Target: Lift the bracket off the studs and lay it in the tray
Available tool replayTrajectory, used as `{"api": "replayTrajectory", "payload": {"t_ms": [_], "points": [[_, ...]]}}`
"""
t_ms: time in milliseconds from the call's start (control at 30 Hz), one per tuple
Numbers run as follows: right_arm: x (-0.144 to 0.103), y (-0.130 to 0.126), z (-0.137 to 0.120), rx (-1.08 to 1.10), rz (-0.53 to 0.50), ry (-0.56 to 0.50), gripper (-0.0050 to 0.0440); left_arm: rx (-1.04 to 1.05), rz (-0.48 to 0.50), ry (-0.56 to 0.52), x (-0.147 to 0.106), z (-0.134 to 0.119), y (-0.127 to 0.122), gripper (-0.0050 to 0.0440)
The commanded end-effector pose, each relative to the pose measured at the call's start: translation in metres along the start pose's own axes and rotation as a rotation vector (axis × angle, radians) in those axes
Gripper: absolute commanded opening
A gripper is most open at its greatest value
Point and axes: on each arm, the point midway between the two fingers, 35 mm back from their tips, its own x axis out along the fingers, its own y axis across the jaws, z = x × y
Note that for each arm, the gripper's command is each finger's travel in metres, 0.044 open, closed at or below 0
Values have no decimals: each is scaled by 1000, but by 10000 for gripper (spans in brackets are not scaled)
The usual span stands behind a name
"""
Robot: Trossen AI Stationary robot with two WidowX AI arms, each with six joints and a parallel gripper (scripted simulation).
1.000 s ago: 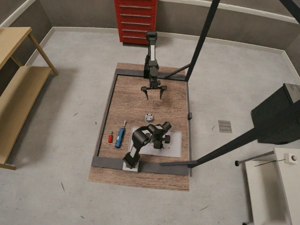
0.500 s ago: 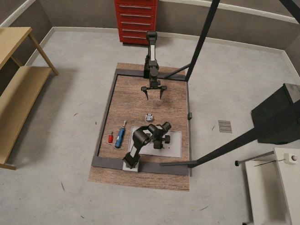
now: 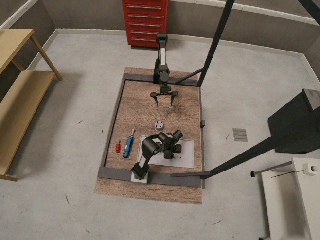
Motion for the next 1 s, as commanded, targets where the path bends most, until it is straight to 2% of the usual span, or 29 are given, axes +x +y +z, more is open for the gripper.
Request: {"api": "replayTrajectory", "payload": {"t_ms": [0,200,233,433,767,900,967], "points": [[-3,0,9,0,-2,-23,440,0,12,17,-5,-4,3,288],[-3,0,9,0,-2,-23,440,0,12,17,-5,-4,3,432],[-3,0,9,0,-2,-23,440,0,12,17,-5,-4,3,440],[-3,0,9,0,-2,-23,440,0,12,17,-5,-4,3,440],[-3,0,9,0,-2,-23,440,0,25,32,-31,-7,7,440],[-3,0,9,0,-2,-23,440,0,25,32,-60,-6,6,440],[-3,0,9,0,-2,-23,440,0,25,32,-60,-6,6,440]]}}
